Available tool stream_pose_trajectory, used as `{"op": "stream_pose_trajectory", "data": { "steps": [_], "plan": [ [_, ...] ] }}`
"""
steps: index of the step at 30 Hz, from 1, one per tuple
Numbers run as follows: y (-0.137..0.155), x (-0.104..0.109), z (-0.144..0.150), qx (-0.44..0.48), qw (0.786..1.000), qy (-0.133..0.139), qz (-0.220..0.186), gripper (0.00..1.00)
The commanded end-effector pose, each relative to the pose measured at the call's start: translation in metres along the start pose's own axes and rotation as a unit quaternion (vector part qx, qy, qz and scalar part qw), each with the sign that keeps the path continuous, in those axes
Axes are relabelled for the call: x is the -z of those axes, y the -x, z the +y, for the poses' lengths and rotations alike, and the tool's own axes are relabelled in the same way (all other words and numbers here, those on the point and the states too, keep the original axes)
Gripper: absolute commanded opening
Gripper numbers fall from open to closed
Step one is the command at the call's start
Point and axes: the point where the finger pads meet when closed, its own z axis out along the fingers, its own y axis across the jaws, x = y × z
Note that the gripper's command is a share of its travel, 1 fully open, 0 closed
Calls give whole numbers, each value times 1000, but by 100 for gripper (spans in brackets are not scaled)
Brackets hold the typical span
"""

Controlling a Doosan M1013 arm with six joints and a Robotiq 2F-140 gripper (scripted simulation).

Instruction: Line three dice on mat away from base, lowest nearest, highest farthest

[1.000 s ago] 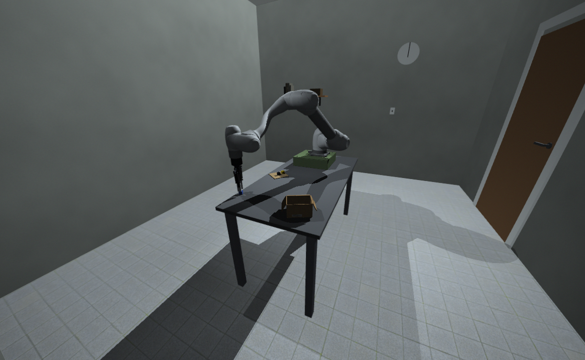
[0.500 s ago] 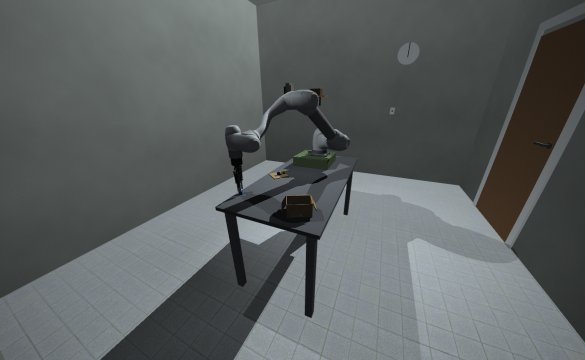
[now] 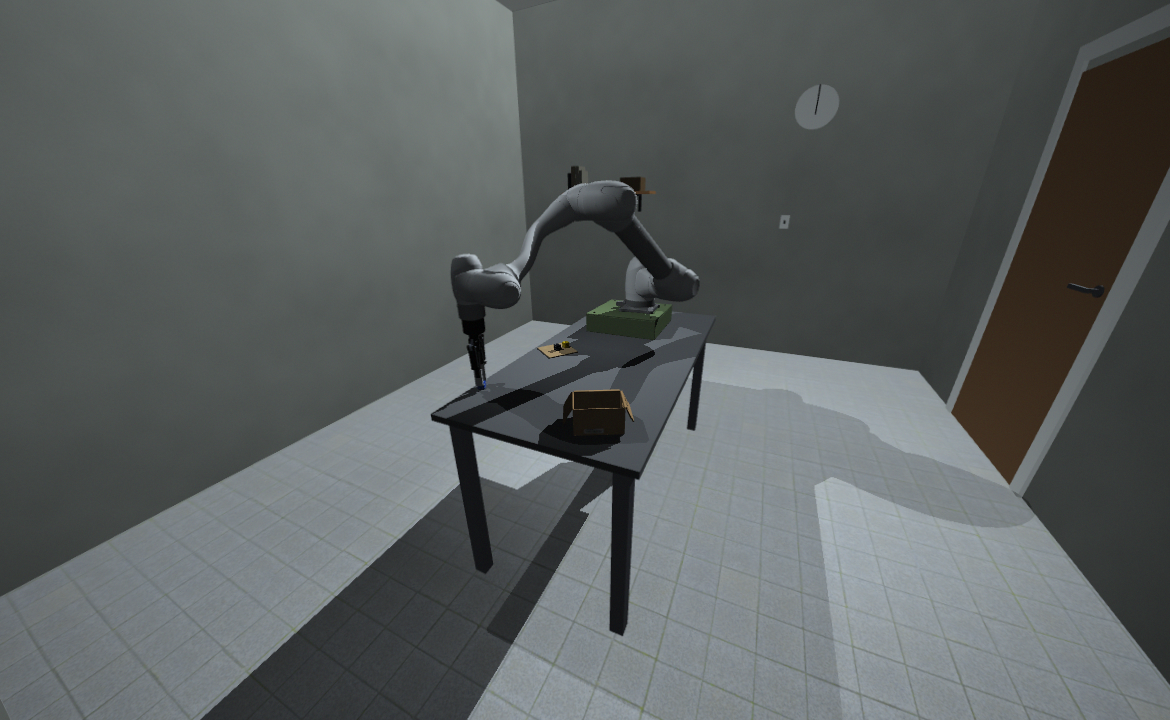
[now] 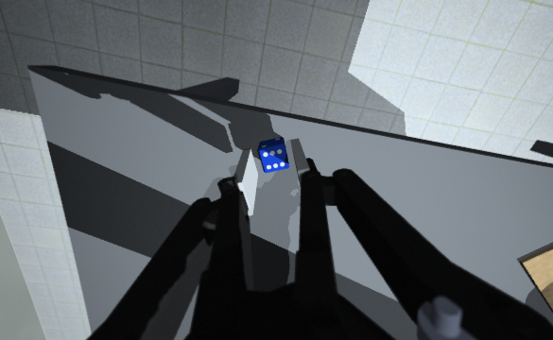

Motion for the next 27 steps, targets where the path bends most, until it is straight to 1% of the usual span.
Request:
{"op": "stream_pose_trajectory", "data": {
  "steps": [1, 11, 27],
  "plan": [
    [0, -3, 0, 0, 1000, -1, 0, 32],
    [0, -17, 0, 0, 1000, -1, 0, 32],
    [0, -18, 0, 0, 1000, -1, 0, 32]
  ]
}}
